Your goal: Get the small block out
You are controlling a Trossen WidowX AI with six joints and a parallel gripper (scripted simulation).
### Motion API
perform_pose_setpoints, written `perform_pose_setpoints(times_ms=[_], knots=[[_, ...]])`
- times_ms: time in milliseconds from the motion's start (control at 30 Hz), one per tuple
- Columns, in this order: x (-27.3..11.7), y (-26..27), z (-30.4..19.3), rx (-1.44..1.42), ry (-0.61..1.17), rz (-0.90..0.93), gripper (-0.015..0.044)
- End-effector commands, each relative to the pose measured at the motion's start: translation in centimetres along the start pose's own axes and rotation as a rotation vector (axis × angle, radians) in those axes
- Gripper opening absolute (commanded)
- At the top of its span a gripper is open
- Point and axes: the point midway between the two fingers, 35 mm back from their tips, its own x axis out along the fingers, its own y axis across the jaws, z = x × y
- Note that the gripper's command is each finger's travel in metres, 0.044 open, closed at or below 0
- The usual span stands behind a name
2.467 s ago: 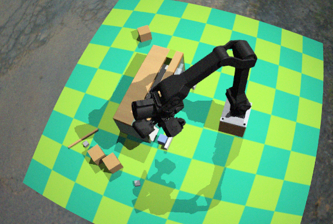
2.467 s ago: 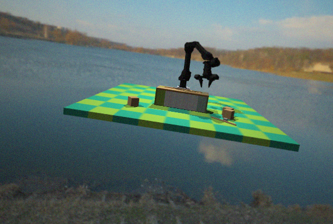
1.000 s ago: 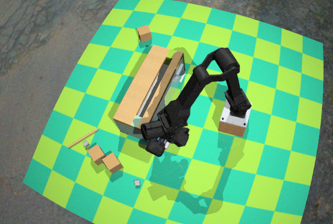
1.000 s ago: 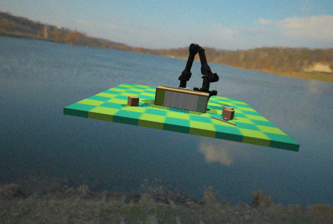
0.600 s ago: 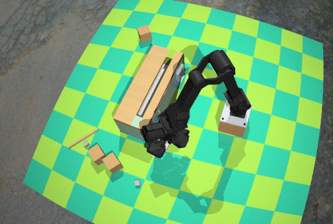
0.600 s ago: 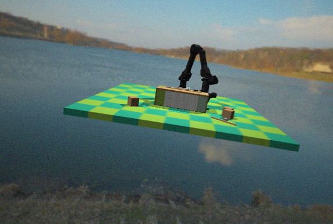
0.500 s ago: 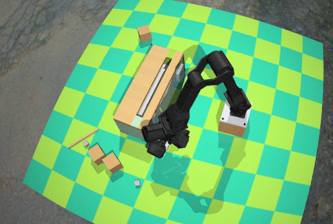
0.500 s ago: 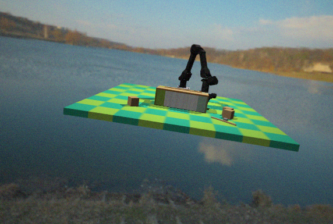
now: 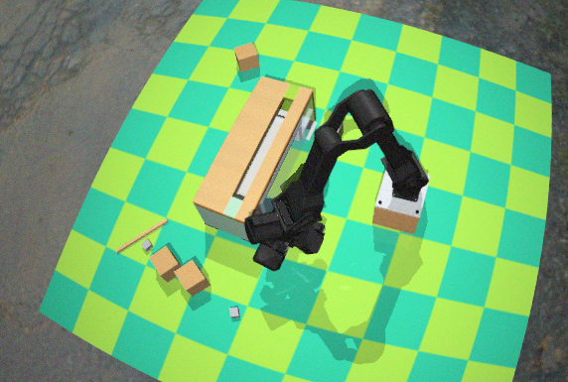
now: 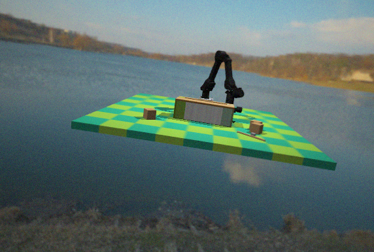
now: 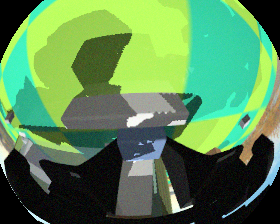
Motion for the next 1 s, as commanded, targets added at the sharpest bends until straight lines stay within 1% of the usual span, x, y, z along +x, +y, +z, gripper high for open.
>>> perform_pose_setpoints(times_ms=[0,100,167,567,767,967], knots=[[0.1,0.1,0.1,-0.005,-0.003,-0.001,0.0075],[0.1,0.1,0.1,-0.005,-0.003,-0.001,0.0055],[-0.2,0.0,0.0,-0.005,-0.002,-0.001,0.0003],[-5.4,-0.1,-2.5,0.000,0.000,0.000,0.0000],[-5.9,0.0,-2.6,-0.009,0.000,-0.005,0.0000],[-7.8,0.7,-3.1,-0.093,-0.004,-0.048,0.0000]])
